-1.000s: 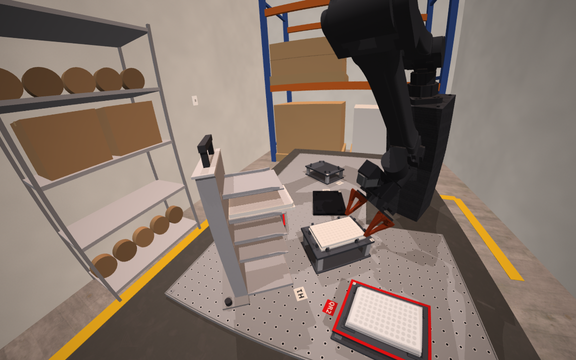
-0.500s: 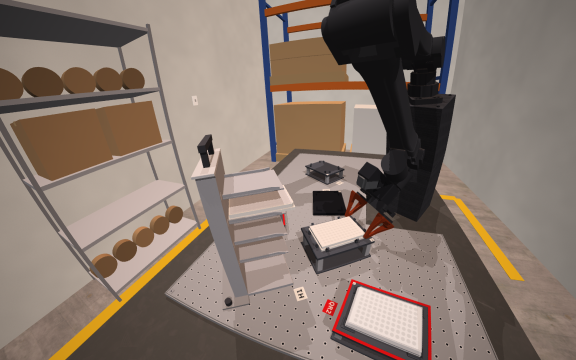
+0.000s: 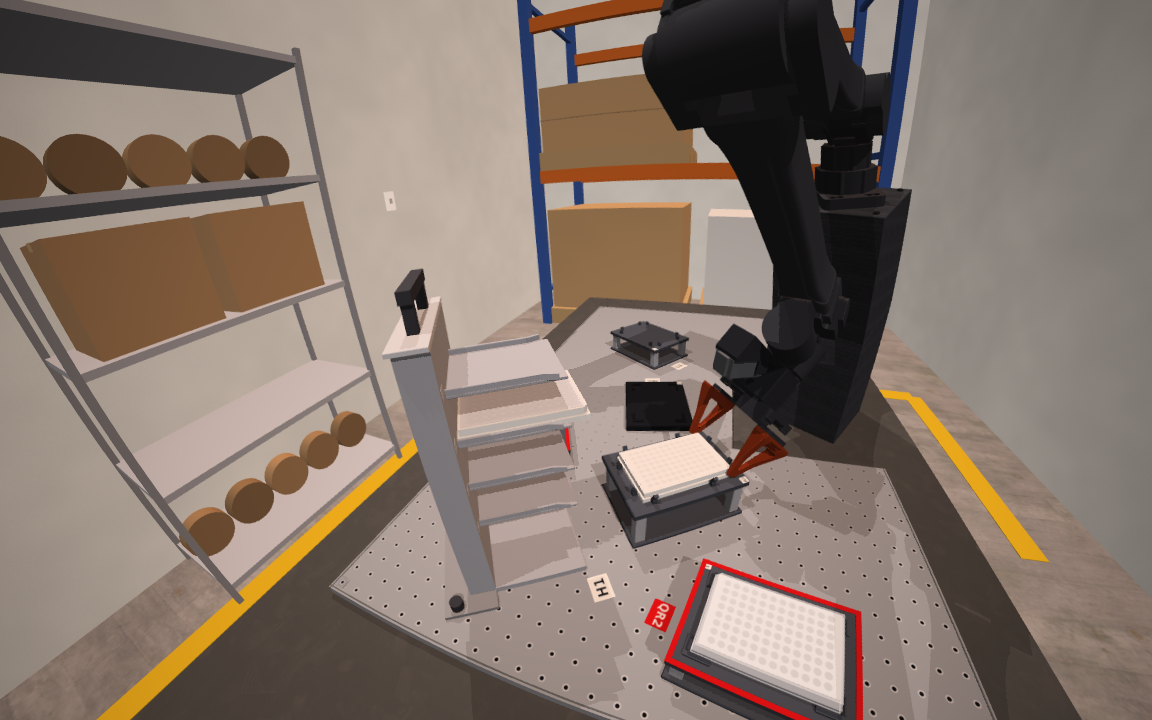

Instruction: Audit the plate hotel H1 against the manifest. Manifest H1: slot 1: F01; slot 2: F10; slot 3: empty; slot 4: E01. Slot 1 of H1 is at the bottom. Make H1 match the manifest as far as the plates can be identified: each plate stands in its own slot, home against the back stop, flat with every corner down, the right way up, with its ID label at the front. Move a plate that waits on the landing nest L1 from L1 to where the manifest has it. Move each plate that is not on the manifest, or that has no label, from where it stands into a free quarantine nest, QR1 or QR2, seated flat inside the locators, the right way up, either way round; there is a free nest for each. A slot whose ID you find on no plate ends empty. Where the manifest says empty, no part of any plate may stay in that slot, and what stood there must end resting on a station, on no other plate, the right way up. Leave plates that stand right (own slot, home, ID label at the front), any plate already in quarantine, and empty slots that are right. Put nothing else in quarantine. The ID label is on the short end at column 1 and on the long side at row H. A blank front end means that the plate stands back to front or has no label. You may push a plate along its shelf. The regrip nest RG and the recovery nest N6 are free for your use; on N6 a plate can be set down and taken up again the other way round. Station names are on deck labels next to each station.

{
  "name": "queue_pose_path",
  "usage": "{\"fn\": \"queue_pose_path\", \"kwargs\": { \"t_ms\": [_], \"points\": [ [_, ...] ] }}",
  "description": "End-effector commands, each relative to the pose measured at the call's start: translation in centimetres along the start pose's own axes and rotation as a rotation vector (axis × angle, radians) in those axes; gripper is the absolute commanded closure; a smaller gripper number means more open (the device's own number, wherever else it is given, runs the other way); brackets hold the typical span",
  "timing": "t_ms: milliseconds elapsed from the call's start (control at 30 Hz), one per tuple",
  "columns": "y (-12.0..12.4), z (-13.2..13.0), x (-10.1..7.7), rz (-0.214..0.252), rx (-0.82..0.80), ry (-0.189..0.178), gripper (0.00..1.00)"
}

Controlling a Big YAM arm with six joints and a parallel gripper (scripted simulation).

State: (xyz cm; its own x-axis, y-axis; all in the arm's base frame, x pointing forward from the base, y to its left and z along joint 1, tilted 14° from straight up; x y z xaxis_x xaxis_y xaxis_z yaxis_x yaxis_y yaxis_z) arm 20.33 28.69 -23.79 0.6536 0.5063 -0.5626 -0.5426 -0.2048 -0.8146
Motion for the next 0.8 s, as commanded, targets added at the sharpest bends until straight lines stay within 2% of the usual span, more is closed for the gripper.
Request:
{"fn": "queue_pose_path", "kwargs": {
  "t_ms": [0, 667, 700, 767],
  "points": [
    [0.70, -0.22, 0.66, 0.002, -0.011, 0.002, 0.00],
    [0.70, -0.22, 0.66, 0.002, -0.011, 0.002, 0.00],
    [0.70, -0.22, 0.66, 0.002, -0.011, 0.002, 0.14],
    [0.58, -0.52, 0.71, -0.001, -0.008, 0.013, 0.14]
  ]
}}
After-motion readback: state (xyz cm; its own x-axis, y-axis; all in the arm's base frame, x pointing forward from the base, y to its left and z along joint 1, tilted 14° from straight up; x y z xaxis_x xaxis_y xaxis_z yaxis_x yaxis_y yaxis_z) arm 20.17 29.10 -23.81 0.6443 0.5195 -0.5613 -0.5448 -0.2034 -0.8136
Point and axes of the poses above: the point where the finger pads meet when closed, its own x axis out along the fingers, its own z axis across the jaws, y = z × x, the point moved 1 cm from there along -x, back along the fingers, and after that the axes turned 5 degrees about x, right-handed, at the moved point
